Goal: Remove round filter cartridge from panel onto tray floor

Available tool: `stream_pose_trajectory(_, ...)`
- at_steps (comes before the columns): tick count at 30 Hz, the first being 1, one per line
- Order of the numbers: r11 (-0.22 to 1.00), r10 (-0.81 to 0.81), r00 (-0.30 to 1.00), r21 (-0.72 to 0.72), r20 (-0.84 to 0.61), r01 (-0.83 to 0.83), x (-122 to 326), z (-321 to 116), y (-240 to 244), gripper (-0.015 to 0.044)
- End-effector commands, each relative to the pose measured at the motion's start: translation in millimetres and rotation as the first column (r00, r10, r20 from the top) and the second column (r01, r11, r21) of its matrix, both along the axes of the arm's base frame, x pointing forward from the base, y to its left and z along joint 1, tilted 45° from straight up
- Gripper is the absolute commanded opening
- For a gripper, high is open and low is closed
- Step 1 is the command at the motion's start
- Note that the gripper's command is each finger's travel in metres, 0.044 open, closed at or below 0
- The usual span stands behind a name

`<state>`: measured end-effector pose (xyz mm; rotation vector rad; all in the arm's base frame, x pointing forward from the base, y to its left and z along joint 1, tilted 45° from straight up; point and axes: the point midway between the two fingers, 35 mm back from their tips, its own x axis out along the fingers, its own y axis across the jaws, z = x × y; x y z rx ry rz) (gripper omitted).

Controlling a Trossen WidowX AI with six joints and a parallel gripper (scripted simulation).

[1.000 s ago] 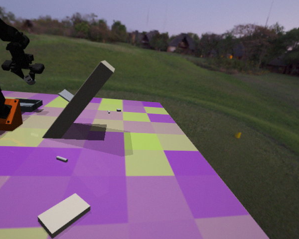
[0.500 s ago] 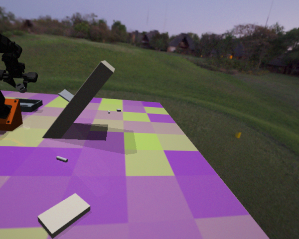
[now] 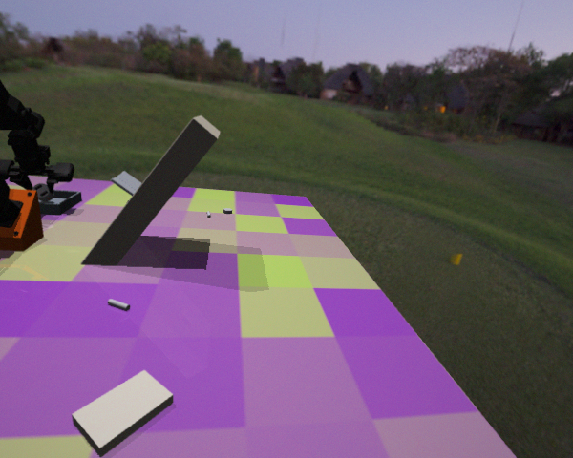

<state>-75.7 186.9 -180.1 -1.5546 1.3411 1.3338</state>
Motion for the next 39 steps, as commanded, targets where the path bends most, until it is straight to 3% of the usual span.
stream_pose_trajectory(1,1.000,0.001,1.000,0.006,-0.002,-0.001,-1,1,2,0.0105)
stream_pose_trajectory(14,1.000,0.001,1.000,0.006,-0.002,-0.001,-1,1,2,0.0440)
stream_pose_trajectory(22,1.000,0.000,1.000,0.006,-0.001,0.000,-6,52,51,0.0440)
stream_pose_trajectory(39,1.000,-0.008,1.000,0.022,-0.009,0.008,-7,45,49,0.0440)
